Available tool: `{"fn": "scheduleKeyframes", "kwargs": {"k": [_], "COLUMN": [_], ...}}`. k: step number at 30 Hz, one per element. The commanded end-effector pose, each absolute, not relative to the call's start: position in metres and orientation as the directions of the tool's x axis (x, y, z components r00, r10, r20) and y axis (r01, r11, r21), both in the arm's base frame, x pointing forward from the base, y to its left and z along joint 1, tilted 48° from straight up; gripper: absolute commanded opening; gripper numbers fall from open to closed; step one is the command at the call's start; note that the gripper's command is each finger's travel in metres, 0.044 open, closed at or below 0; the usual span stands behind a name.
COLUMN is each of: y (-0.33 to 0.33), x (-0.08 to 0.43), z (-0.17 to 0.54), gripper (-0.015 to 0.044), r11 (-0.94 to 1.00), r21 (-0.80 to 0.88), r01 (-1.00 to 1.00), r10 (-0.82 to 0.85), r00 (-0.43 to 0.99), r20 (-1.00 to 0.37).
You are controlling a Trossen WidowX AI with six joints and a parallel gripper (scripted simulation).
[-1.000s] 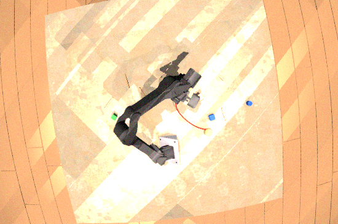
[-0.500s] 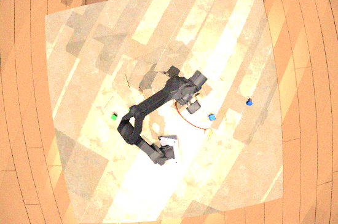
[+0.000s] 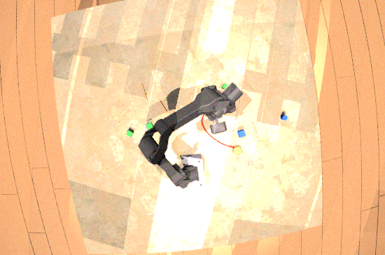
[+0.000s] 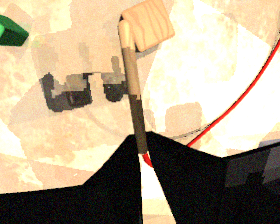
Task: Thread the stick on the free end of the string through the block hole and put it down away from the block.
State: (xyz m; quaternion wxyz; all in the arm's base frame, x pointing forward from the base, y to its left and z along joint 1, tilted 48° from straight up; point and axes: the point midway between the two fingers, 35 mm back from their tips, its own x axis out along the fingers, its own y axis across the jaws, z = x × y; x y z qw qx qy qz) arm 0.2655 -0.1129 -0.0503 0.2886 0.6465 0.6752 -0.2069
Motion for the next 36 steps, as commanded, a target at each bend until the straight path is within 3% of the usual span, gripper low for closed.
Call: {"fn": "scheduleKeyframes", "kwargs": {"k": [1, 18, 36], "y": [-0.117, -0.129, -0.140], "x": [0.262, 0.247, 0.230], "z": [-0.055, -0.067, -0.080], "gripper": [0.0000, 0.0000, 0.0000], "r11": [0.005, -0.269, -0.481], "r21": [-0.004, -0.363, -0.670], "r01": [1.000, 0.892, 0.566], "r10": [0.756, 0.773, 0.795], "r00": [-0.006, -0.025, -0.042], "r20": [-0.654, -0.634, -0.606]}}
